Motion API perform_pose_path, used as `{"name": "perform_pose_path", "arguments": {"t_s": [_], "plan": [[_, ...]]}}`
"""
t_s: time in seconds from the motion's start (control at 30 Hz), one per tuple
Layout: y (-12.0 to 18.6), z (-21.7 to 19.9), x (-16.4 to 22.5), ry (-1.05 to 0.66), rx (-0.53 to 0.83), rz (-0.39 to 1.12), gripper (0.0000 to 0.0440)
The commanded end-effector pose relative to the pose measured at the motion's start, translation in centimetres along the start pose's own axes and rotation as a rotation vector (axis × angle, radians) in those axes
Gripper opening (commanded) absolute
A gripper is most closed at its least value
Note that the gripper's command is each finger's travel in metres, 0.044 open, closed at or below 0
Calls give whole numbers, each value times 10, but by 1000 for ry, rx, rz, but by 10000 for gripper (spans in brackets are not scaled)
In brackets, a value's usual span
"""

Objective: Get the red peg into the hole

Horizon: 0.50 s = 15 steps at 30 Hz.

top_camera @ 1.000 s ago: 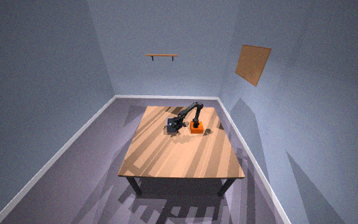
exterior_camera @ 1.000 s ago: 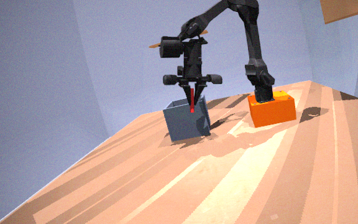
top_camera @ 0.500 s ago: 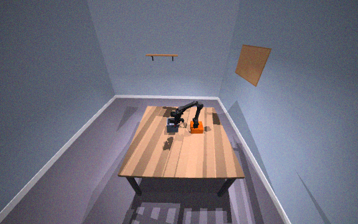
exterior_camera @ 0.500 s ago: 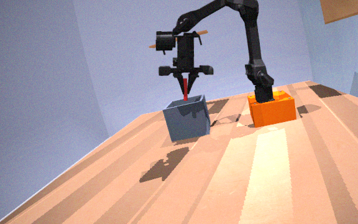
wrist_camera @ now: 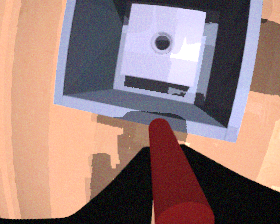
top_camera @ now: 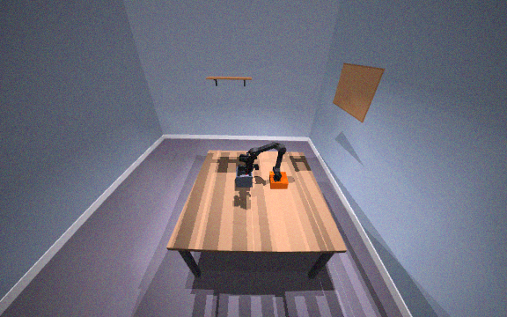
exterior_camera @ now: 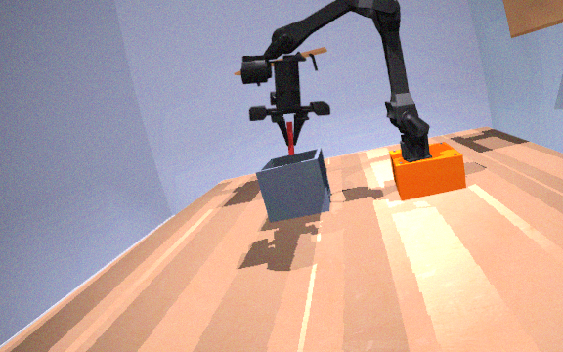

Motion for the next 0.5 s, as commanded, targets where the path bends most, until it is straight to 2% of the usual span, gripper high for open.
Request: {"name": "perform_pose_path", "arguments": {"t_s": [0.0, 0.47], "plan": [[-3, 1, -8, -1, 13, 6, 0], [-26, 1, -41, -9, 66, 22, 0]]}}
Point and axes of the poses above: the point midway between the two fingers, 35 mm back from their tips, its own y axis back along the fingers, its own z axis across the jaws, x = y × z, the point moved 9 cm from there along y, back along the fingers, and after that the axes turned 3 degrees about y, right-handed, at the moved point
